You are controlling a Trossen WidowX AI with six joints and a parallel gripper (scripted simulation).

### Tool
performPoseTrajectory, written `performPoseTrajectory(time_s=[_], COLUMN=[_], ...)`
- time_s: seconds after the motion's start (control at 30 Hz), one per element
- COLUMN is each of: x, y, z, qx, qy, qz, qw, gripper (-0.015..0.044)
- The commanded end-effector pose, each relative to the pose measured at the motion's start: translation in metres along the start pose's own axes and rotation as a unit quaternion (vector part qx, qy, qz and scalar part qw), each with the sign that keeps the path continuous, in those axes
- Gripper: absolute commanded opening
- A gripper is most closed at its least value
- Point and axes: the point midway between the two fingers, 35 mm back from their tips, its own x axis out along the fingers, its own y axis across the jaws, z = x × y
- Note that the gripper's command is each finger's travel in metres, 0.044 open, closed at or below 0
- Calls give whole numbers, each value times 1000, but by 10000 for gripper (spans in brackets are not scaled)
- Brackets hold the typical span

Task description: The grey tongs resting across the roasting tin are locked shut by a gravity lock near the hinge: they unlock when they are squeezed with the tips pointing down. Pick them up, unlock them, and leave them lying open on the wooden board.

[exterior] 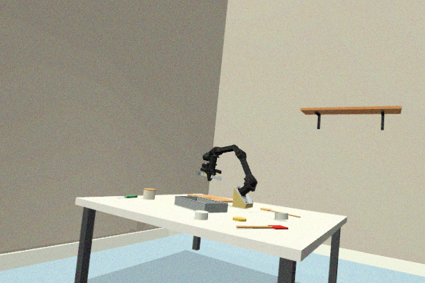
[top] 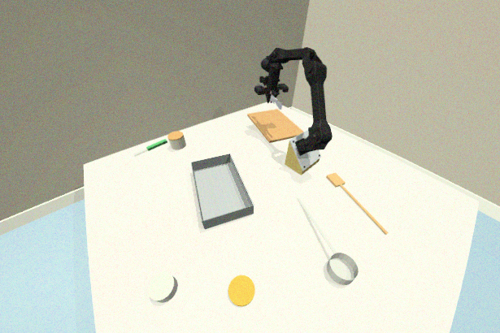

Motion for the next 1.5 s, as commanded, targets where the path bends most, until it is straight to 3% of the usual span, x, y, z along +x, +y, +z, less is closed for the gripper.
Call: performPoseTrajectory(time_s=[0.0,0.3,0.63,1.47], x=[-5,-11,-9,31], y=[-1,-4,-4,-6], z=[-1,-9,-9,-9], qx=[4,4,4,3], qy=[13,61,61,57], qz=[-4,-10,-10,-10], qw=[1000,998,998,998], gripper=[-150,-150,-150,-150])
